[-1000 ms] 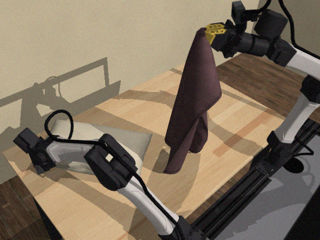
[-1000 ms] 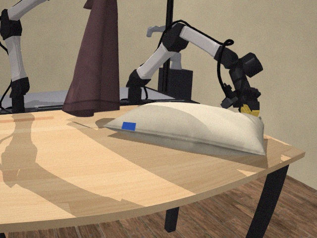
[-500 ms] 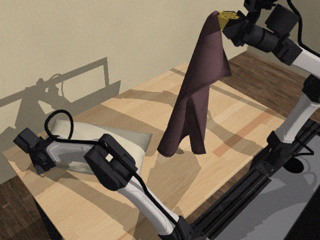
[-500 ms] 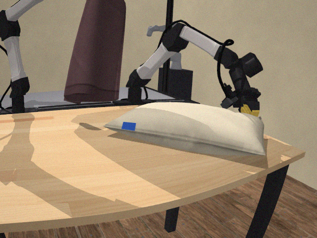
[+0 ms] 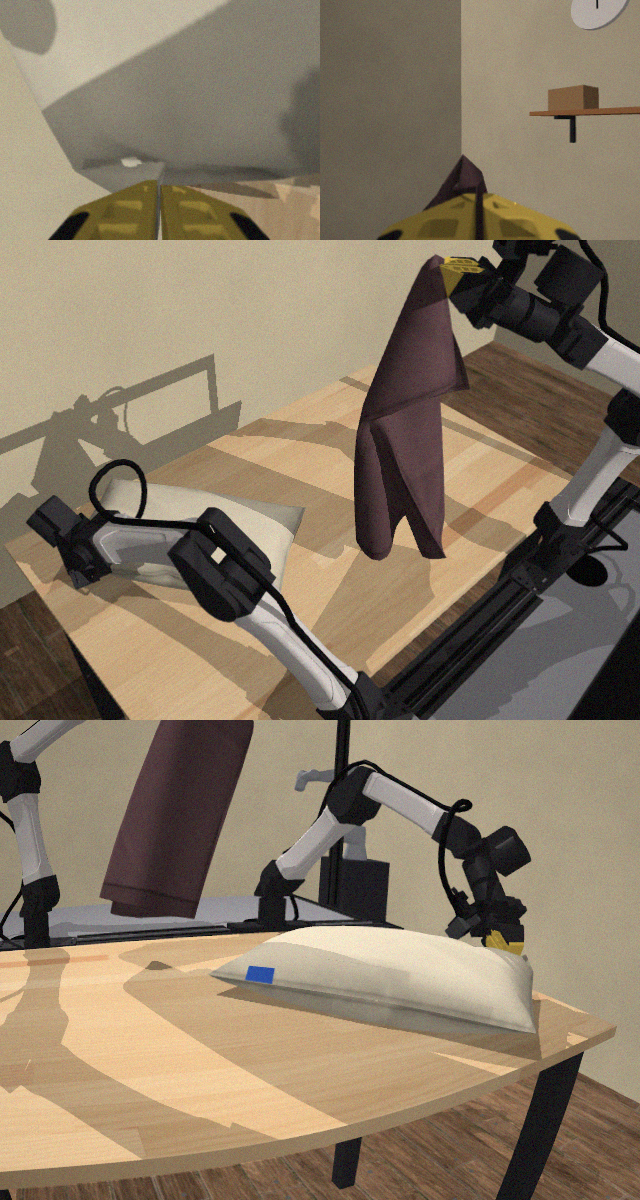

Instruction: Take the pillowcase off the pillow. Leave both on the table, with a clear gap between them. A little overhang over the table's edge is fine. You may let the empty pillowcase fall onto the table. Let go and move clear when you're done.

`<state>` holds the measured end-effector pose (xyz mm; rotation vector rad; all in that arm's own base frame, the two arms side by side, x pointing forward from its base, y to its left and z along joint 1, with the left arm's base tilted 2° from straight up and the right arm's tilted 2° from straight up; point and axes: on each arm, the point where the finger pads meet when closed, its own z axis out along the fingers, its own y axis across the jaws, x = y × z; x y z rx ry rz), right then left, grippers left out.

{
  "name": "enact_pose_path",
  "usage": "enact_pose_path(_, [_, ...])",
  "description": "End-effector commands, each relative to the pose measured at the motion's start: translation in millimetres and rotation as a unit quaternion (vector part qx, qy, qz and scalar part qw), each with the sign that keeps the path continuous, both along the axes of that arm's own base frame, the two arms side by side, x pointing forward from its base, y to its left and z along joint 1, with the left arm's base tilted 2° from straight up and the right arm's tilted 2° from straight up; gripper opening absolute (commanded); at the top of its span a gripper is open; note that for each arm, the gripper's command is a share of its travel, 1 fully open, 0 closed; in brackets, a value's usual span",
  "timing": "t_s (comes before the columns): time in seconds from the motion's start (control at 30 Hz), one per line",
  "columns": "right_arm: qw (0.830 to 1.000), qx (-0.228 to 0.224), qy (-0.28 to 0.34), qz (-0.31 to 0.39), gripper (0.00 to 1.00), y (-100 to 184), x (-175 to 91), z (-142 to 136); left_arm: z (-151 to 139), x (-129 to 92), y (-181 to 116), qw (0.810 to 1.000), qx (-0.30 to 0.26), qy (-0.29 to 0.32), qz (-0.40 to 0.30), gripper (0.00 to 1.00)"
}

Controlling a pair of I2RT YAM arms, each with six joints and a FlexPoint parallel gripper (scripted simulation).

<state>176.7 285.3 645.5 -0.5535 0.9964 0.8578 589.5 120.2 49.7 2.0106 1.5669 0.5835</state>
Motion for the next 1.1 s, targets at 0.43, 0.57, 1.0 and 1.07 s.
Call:
enact_pose_path(0.43, [0.998,0.055,-0.029,0.014,0.00,-16.8,-15.2,36.1,-22.3,5.1,-3.4,1.000,0.005,-0.009,-0.008,0.00])
enact_pose_path(0.57, [0.998,0.055,-0.029,0.014,0.00,-16.8,-15.2,36.1,-17.9,6.2,-1.2,1.000,0.004,-0.011,-0.005,0.00])
enact_pose_path(1.0, [0.998,0.055,-0.029,0.014,0.00,-16.8,-15.2,36.1,-41.4,2.3,-4.0,1.000,0.002,0.001,-0.008,0.00])
enact_pose_path(1.07, [0.998,0.055,-0.029,0.014,0.00,-16.8,-15.2,36.1,-40.4,2.2,-4.0,1.000,0.001,0.003,-0.008,0.00])
